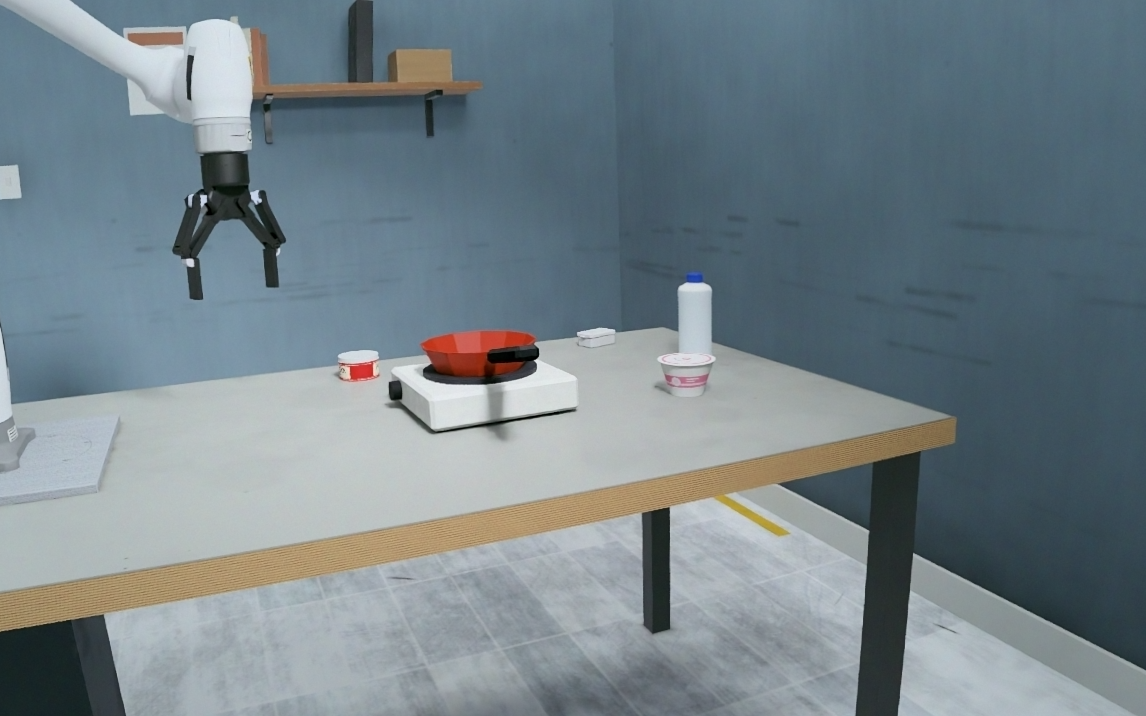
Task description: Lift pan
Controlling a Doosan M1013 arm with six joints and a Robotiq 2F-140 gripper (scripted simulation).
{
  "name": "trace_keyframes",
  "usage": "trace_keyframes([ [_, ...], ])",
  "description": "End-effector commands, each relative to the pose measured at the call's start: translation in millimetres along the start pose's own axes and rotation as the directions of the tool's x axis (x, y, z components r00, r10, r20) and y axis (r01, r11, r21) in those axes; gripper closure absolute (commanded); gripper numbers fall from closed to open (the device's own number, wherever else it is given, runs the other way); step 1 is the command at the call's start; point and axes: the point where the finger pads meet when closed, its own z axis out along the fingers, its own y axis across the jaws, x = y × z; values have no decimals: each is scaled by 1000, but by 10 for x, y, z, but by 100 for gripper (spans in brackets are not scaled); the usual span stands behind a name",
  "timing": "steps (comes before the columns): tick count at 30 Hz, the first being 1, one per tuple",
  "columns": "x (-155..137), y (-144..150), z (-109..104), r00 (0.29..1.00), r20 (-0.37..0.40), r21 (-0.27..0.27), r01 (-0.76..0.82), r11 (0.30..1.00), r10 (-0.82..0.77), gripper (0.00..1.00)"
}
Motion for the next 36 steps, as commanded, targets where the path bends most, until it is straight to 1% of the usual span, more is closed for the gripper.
trace_keyframes([
  [1,0,3,-4,1000,0,-1,0,1000,0,0],
  [17,0,3,-4,1000,0,-1,0,1000,0,0],
  [18,0,3,-4,1000,0,-1,0,1000,0,59],
  [21,26,-1,15,1000,-13,0,-11,1000,11,59],
  [23,82,-8,56,999,-42,3,-35,999,35,59],
  [26,249,-16,159,986,-126,15,-105,994,106,59],
  [28,390,-8,229,966,-197,29,-167,986,169,59],
  [32,588,31,303,918,-298,56,-257,965,262,59],
  [34,588,31,303,918,-298,56,-257,965,262,59],
  [35,695,69,329,881,-354,76,-308,948,315,59],
  [36,753,96,339,856,-386,88,-338,937,345,59],
])
